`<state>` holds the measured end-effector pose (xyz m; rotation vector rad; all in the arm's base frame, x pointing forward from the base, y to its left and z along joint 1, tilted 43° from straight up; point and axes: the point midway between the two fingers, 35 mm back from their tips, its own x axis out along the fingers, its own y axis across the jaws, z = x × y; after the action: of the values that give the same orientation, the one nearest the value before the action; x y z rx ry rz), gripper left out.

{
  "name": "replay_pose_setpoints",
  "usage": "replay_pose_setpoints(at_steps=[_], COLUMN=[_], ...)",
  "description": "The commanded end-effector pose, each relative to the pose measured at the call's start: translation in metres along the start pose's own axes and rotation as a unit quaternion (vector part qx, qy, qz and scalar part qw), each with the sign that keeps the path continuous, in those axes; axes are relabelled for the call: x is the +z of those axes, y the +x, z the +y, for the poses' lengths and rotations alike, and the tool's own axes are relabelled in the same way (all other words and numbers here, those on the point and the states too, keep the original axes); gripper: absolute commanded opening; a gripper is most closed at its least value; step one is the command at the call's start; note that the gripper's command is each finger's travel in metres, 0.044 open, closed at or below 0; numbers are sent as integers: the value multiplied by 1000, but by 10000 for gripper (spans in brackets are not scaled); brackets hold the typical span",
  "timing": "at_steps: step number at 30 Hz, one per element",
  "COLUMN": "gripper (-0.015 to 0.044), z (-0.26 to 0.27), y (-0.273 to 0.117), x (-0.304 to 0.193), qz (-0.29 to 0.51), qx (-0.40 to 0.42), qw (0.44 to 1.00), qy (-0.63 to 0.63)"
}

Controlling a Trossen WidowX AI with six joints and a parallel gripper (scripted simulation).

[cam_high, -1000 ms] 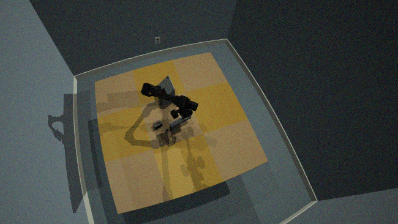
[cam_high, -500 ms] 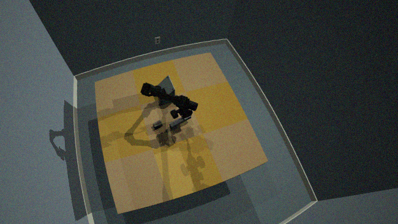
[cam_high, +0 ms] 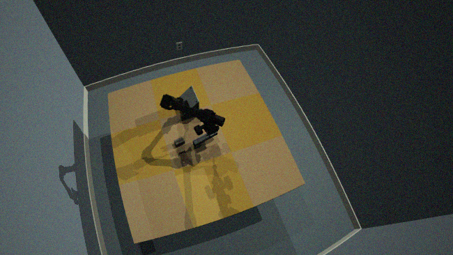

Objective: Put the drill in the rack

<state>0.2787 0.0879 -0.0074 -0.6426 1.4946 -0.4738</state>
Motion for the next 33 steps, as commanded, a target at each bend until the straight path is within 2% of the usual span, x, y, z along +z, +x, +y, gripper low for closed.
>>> replay_pose_setpoints(at_steps=[1, 5, 9, 15, 22, 29, 33], gripper=[0, 0, 105, 263, 440, 440, 440], z=[0, 0, 1, 3, 1, -19, -47], y=[23, 26, 7, -53, -46, -35, -17], x=[-6, -6, -1, 5, 7, 16, 19], qz=[25, 25, 25, 26, 18, 8, 8], qx=[-6, -6, -5, -4, -2, 10, 16], qw=[1000, 1000, 1000, 1000, 1000, 991, 968], qy=[-2, -2, -2, -3, -19, -130, -252])
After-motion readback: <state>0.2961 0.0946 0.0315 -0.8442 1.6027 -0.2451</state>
